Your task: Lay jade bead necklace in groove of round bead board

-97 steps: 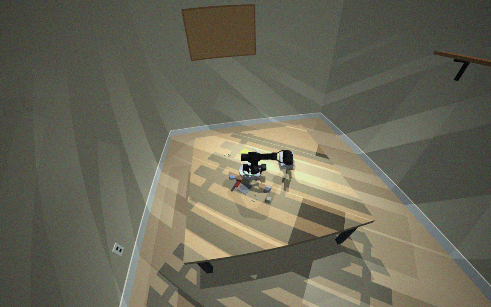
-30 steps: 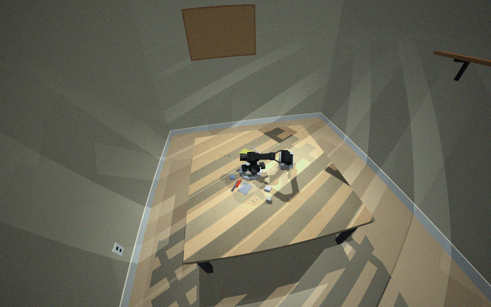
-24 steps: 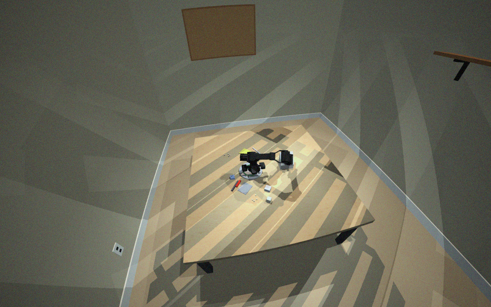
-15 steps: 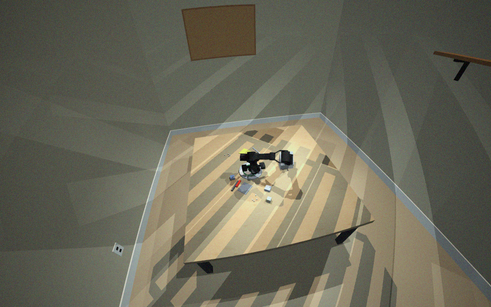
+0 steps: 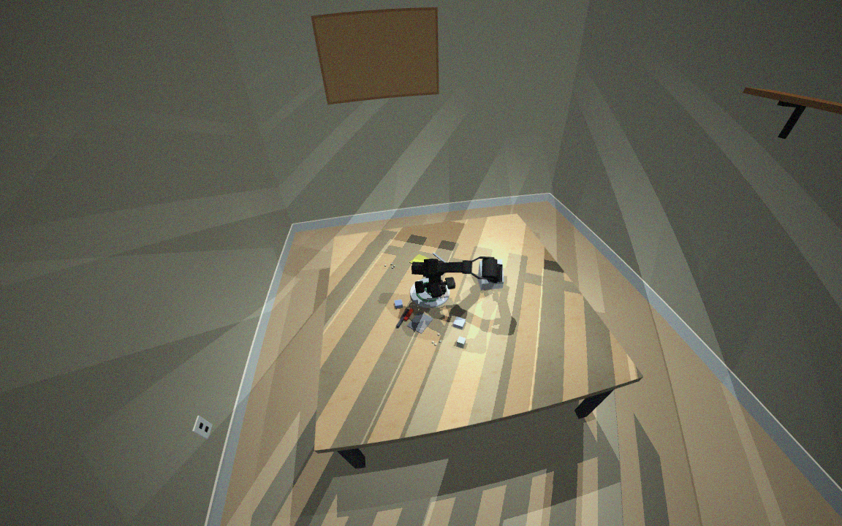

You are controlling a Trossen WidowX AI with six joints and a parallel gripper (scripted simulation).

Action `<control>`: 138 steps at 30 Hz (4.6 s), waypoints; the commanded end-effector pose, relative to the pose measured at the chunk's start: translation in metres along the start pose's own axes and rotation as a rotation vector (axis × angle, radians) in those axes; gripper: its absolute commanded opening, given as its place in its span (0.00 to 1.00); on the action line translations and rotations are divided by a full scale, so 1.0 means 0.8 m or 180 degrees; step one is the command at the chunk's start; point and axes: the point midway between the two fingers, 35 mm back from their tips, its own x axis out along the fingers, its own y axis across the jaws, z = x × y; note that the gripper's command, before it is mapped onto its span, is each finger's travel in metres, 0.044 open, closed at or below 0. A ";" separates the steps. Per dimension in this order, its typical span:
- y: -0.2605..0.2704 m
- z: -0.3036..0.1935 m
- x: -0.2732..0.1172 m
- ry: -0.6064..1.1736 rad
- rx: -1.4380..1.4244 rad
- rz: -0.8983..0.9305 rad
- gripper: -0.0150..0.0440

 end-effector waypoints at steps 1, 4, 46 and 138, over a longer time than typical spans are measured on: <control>0.001 0.001 -0.003 -0.0006 -0.0012 -0.0008 0.25; 0.010 0.005 -0.003 -0.0006 -0.0011 -0.0007 0.25; 0.017 0.008 -0.002 -0.0006 -0.0010 -0.0006 1.00; 0.008 -0.004 0.008 -0.0012 0.8173 0.0005 0.46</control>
